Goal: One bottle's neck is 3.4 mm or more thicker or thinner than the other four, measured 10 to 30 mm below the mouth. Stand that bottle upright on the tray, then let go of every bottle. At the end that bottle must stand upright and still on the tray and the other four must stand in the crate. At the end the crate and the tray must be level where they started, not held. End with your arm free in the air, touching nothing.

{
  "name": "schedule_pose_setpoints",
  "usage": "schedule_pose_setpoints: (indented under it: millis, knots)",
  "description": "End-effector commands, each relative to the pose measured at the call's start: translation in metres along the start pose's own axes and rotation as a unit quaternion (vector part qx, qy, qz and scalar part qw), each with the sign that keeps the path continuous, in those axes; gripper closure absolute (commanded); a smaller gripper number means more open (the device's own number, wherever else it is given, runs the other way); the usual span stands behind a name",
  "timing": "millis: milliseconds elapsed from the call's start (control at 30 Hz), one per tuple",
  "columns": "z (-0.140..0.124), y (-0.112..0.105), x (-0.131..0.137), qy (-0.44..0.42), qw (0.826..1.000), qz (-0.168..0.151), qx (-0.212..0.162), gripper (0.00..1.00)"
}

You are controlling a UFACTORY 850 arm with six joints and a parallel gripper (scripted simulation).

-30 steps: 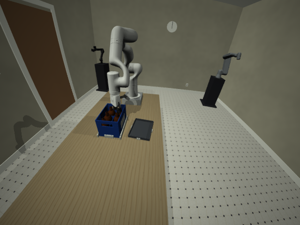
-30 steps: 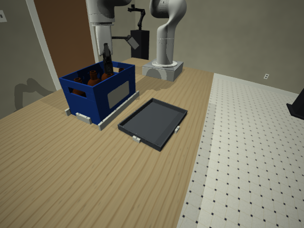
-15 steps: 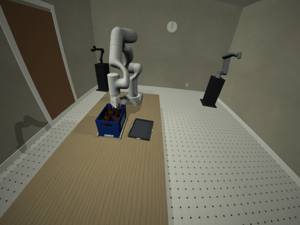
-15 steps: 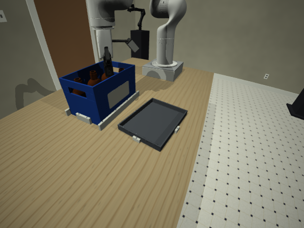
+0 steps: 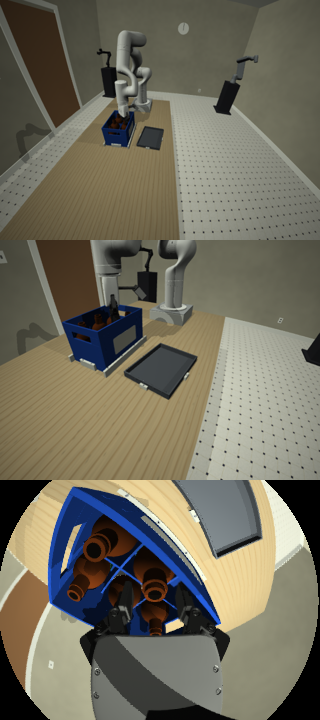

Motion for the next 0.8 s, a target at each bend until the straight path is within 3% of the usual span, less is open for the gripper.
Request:
schedule_pose_setpoints:
  millis: [0,767]
  knots:
    - [-0.0008,0.0029,0.0005,0.0,1.0,-0.001,-0.001,0.35]
    - [-0.0008,0.0104,0.0005,0.0,1.0,-0.001,-0.001,0.35]
Point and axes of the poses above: the point where the finger pads meet when closed, its own y axis out along the fingers, its own x axis across the jaws, z = x × y, the point moved 7 cm from there along -y, back along the fingers, and after that the axes turned 8 degrees about -y, right-handed, at the moved point
